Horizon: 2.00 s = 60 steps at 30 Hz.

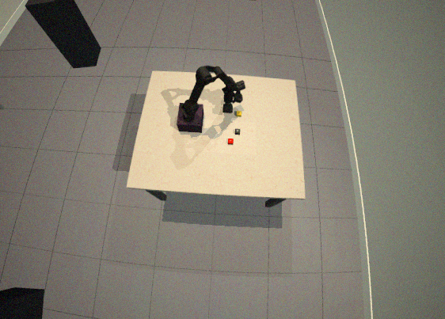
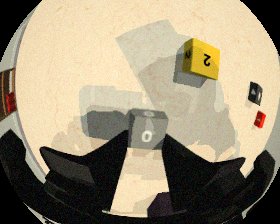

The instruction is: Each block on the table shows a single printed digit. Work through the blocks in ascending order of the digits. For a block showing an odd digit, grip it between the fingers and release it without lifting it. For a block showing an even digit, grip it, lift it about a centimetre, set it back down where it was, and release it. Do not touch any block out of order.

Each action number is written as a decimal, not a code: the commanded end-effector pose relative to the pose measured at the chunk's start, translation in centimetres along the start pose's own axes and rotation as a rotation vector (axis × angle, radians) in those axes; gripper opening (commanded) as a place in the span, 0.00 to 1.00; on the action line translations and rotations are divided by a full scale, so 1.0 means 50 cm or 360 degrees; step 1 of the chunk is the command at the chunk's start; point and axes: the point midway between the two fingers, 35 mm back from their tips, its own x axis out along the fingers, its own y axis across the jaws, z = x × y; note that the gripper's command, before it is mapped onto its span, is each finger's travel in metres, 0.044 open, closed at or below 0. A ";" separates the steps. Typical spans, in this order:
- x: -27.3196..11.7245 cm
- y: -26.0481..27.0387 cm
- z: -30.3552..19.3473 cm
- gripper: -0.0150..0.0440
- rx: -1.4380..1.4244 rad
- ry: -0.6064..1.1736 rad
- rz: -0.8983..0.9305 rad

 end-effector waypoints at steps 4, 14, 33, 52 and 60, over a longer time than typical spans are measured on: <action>-0.019 0.003 0.004 0.46 0.0008 -0.0015 0.0012; -0.019 0.003 0.004 0.46 0.0008 -0.0015 0.0012; 0.011 0.003 0.004 0.46 0.0008 -0.0015 0.0012; 0.011 0.003 0.004 0.93 0.0008 -0.0015 0.0012; -0.062 0.003 0.004 0.93 0.0008 -0.0015 0.0012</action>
